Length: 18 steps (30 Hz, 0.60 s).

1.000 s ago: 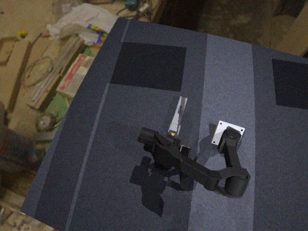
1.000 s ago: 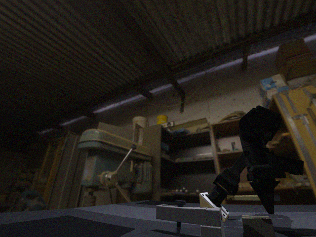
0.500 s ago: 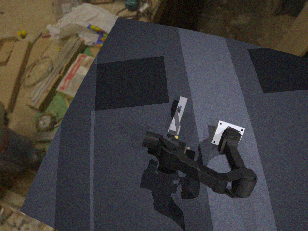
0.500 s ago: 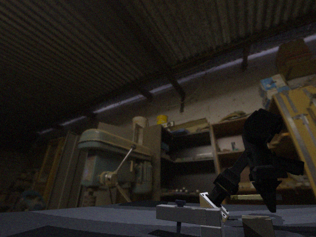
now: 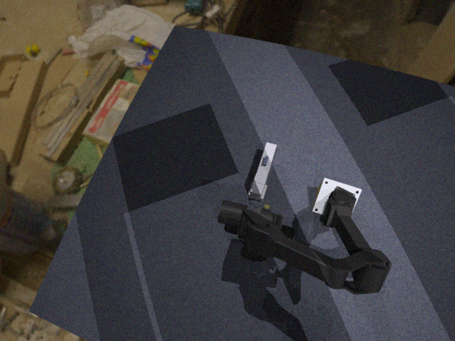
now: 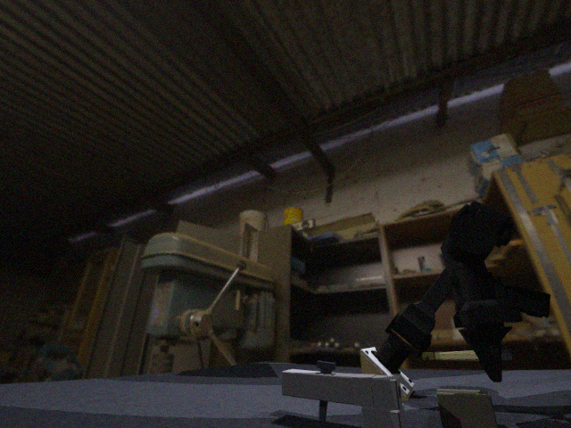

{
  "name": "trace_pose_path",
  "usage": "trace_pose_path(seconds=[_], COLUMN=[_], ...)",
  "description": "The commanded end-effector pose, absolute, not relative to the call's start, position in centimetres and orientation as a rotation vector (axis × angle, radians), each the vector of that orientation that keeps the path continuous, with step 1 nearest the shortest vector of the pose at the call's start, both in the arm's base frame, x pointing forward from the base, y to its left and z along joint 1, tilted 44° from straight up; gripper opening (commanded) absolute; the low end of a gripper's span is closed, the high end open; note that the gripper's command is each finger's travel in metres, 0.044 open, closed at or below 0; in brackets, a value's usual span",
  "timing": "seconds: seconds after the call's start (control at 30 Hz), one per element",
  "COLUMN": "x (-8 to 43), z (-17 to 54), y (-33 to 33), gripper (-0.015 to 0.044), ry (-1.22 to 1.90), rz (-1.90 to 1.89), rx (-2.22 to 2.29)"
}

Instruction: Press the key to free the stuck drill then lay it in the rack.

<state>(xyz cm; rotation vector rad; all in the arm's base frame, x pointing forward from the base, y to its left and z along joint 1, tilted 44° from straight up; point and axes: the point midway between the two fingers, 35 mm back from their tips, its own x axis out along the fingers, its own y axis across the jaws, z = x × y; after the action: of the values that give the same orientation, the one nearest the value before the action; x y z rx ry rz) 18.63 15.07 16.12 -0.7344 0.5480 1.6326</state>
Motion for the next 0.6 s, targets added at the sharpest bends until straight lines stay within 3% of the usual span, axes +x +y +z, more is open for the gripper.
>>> trace_pose_path(seconds=[0.0, 0.57], x=[17.8, 15.8], z=[16.1, 16.0], y=[15.1, 15.2], gripper=[0.0, 0.0], ry=[0.556, 0.556], rz=[1.634, 1.635], rx=[-0.725, -0.724])
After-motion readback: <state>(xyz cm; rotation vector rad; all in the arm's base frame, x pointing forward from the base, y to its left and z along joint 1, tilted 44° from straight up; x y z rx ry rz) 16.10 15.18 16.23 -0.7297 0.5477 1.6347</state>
